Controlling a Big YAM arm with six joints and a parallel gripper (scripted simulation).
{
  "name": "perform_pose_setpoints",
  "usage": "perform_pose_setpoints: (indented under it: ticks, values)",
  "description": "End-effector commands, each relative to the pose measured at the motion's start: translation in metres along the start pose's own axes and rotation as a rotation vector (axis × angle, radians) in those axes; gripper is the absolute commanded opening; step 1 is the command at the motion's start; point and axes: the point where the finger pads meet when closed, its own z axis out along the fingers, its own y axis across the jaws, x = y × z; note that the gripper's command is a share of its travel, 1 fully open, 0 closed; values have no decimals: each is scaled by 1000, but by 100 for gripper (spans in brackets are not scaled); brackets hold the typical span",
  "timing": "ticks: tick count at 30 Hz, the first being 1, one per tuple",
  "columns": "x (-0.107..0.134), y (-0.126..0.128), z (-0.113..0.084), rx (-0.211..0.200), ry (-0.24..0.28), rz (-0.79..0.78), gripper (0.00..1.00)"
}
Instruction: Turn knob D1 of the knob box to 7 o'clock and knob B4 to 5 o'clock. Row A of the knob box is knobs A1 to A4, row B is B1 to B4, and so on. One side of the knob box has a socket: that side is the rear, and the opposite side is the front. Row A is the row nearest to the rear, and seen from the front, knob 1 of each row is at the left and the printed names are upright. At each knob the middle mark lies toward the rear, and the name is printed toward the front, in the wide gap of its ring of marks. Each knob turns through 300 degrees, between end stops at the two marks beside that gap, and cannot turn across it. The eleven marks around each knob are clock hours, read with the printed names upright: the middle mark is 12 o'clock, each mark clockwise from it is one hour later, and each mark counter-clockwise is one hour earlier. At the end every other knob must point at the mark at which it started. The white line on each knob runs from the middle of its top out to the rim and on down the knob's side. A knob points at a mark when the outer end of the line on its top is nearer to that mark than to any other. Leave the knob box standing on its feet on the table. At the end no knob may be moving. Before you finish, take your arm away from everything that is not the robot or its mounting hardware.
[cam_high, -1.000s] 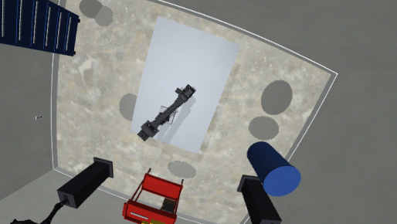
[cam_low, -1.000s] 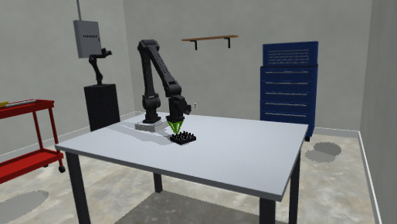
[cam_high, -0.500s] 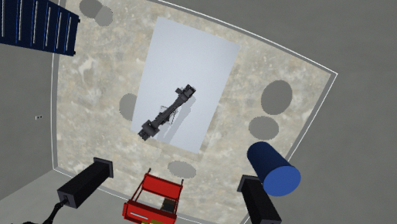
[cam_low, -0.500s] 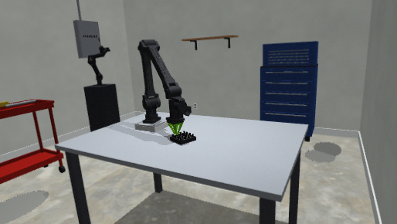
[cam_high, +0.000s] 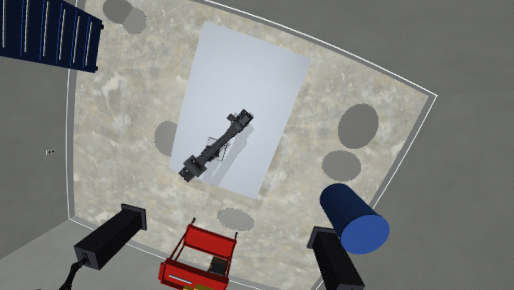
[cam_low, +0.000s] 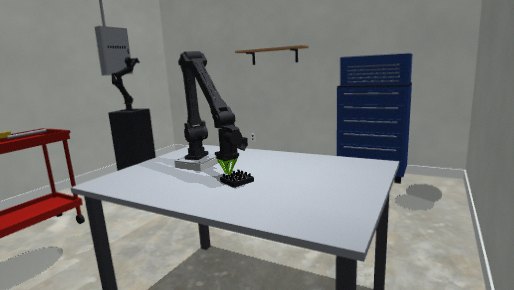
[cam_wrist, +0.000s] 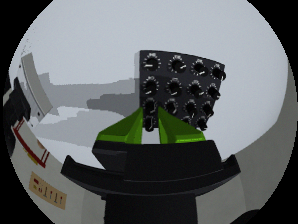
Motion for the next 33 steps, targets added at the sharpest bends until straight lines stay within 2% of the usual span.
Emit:
perform_pose_setpoints:
  ticks: [1,25,26,33]
  values:
    - [3,-8,-3,17,3,-10,20]
    - [3,-8,-3,17,3,-10,20]
    - [3,-8,-3,17,3,-10,9]
    - [3,-8,-3,18,3,-9,9]
